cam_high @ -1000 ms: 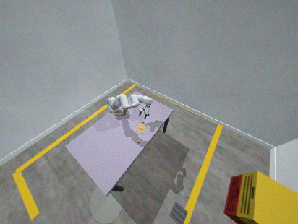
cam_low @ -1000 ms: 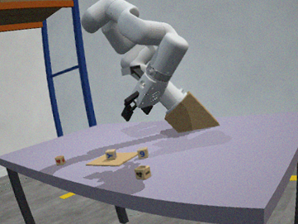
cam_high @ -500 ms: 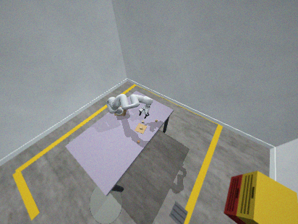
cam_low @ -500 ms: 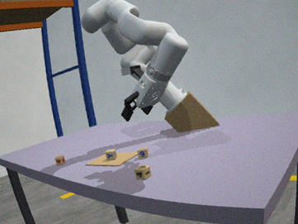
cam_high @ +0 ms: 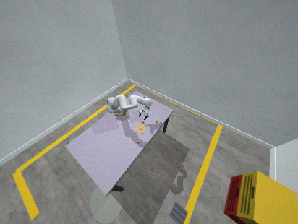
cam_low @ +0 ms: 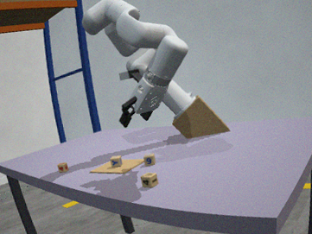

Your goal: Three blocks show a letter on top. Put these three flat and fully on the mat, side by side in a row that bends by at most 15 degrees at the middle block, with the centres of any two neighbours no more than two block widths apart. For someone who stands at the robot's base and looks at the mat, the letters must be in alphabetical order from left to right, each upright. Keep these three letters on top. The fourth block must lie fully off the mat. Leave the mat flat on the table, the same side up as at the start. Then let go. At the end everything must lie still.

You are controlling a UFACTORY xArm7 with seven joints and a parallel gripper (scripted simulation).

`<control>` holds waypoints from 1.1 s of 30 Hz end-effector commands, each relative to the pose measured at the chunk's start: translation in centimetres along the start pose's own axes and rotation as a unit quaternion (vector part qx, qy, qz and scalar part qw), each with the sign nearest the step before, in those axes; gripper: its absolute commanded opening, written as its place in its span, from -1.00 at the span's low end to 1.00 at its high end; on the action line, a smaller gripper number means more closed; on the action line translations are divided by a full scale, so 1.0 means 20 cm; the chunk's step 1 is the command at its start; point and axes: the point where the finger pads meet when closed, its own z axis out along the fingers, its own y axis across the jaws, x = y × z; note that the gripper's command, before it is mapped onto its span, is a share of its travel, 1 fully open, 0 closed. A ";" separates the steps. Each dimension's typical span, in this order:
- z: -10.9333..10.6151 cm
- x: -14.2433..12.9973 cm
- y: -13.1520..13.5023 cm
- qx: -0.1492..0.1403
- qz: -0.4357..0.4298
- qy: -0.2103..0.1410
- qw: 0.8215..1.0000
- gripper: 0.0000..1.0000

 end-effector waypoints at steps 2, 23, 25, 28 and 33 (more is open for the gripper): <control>0.13 0.15 -0.10 0.001 0.001 -0.002 1.000 1.00; 0.25 0.27 -0.16 0.001 0.000 0.000 1.000 1.00; 0.28 0.30 -0.17 0.001 0.000 0.001 1.000 1.00; 0.28 0.30 -0.17 0.001 0.000 0.001 1.000 1.00; 0.28 0.30 -0.17 0.001 0.000 0.001 1.000 1.00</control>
